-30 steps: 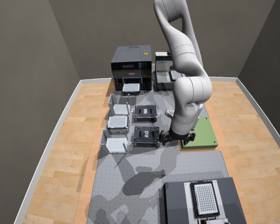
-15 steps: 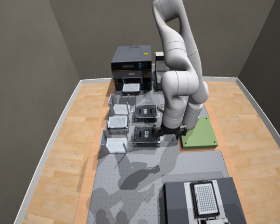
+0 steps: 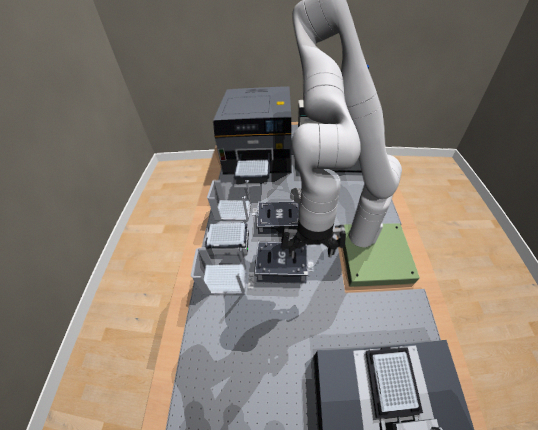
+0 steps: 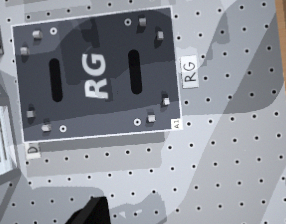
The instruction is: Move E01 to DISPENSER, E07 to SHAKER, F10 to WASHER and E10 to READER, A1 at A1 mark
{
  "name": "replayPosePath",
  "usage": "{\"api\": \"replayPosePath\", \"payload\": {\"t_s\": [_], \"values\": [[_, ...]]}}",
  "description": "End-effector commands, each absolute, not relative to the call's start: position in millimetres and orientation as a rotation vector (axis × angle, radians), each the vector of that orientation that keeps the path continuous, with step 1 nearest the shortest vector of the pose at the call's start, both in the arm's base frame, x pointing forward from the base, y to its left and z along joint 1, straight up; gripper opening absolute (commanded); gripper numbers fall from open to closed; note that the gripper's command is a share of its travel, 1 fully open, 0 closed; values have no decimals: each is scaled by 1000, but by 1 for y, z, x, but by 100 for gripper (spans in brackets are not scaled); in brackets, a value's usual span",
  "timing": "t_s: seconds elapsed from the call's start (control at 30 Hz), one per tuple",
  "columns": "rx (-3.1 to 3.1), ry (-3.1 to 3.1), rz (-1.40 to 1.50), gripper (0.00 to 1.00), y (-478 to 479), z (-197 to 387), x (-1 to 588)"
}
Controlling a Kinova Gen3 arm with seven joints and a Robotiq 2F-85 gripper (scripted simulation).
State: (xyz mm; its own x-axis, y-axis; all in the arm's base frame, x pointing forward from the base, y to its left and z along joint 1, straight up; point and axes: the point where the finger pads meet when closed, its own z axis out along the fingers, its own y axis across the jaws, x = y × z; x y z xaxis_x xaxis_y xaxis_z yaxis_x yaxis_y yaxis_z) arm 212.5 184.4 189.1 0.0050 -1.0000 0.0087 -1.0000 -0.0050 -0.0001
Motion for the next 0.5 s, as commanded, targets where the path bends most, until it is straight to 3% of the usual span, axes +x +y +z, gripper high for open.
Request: {"api": "replayPosePath", "payload": {"t_s": [0.0, 0.47], "values": [[2224, -2213, 9, 100, 175, 190, 218], [2224, -2212, 9, 100, 138, 190, 235]]}}
